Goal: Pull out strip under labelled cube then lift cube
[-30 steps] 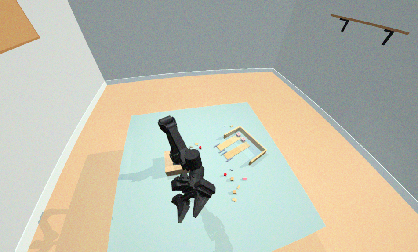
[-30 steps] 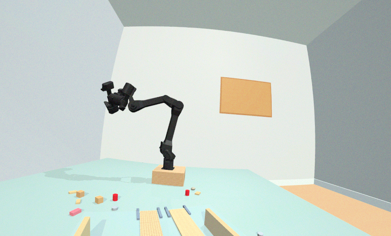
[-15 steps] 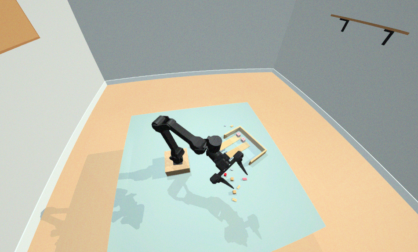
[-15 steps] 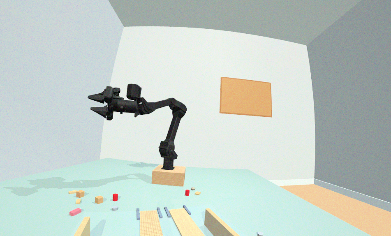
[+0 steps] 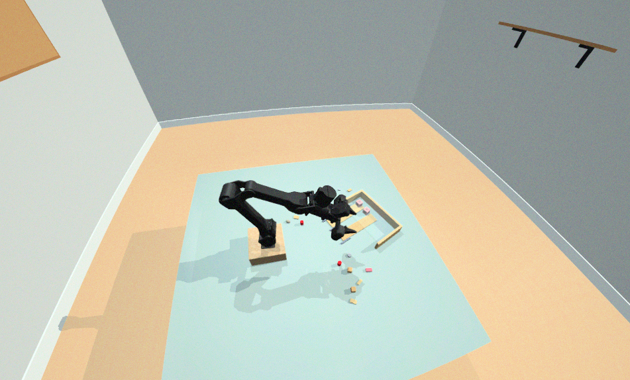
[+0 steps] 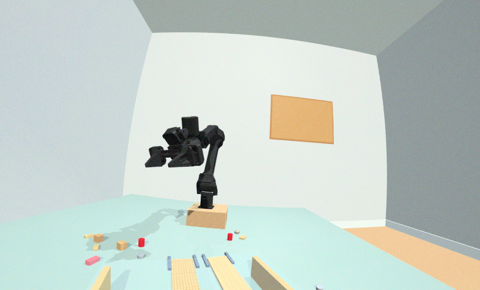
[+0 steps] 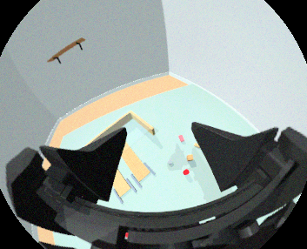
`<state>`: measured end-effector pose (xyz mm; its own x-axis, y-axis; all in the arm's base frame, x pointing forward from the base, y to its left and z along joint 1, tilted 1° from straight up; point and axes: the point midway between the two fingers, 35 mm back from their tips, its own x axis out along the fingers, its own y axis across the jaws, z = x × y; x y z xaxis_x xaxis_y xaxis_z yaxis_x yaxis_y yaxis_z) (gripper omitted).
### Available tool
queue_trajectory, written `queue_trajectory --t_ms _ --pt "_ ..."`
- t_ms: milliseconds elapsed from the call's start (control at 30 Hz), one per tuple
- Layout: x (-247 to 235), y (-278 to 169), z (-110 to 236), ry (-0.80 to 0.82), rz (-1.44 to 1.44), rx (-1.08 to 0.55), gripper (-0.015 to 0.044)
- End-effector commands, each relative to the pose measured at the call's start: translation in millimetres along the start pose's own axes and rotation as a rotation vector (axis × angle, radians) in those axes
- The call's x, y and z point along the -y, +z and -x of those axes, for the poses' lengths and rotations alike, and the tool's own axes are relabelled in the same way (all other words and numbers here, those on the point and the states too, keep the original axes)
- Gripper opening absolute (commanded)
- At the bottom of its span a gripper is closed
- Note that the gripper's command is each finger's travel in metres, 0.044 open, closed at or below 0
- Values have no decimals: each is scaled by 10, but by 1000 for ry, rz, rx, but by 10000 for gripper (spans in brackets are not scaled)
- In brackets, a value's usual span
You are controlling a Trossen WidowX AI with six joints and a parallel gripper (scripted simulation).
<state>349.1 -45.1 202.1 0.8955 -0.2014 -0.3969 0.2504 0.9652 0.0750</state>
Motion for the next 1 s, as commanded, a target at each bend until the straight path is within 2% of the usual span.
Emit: queue_trajectory --t_ms 0,100,167,900,967 --pt "-460 -361 131 171 140 -102 400" --pt "-777 -663 286 305 251 -178 400" --pt "-843 -733 327 336 277 -194 400" --pt "-843 -733 327 336 277 -194 400" --pt "-870 -754 299 337 290 -226 347"
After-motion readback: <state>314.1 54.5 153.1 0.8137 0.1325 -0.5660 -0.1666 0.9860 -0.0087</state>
